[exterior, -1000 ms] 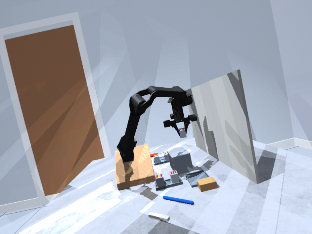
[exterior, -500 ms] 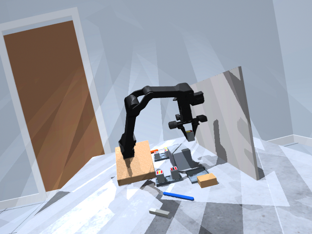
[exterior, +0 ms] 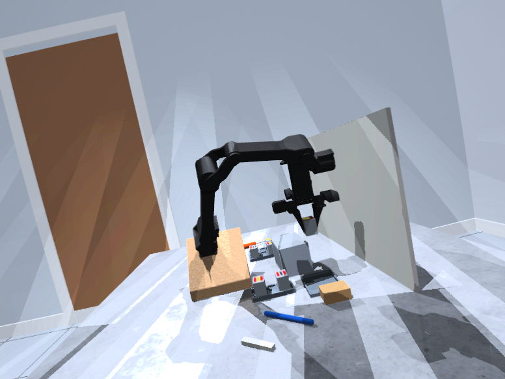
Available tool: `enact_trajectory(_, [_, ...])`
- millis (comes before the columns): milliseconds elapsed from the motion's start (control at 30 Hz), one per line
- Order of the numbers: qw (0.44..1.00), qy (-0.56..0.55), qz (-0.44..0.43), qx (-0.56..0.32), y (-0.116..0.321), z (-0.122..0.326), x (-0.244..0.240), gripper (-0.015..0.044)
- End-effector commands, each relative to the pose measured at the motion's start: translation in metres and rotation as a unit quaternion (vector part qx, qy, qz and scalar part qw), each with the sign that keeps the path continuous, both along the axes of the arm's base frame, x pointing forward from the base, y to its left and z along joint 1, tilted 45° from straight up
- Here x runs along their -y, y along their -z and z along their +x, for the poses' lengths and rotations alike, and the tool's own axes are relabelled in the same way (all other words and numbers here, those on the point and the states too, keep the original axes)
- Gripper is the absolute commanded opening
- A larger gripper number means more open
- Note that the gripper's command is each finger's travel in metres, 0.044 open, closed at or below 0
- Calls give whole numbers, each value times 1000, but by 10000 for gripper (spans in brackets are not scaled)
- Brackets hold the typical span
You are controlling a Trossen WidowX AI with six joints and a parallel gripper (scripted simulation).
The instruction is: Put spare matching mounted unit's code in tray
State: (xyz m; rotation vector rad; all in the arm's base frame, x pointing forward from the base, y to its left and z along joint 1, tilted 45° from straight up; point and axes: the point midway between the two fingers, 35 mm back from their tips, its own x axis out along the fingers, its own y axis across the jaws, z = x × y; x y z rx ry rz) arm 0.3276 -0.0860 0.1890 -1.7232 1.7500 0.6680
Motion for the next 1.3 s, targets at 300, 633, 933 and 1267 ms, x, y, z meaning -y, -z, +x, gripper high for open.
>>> enact_trajectory(300, [1000,-2,-1,4,5,4,8,0])
enact_trajectory(633, [1000,-1,0,4,12,6,15,0])
enact_trajectory(933, [1000,-1,1,5,19,8,21,0])
enact_trajectory(1267, [1000,-1,1,5,26,9,28,0])
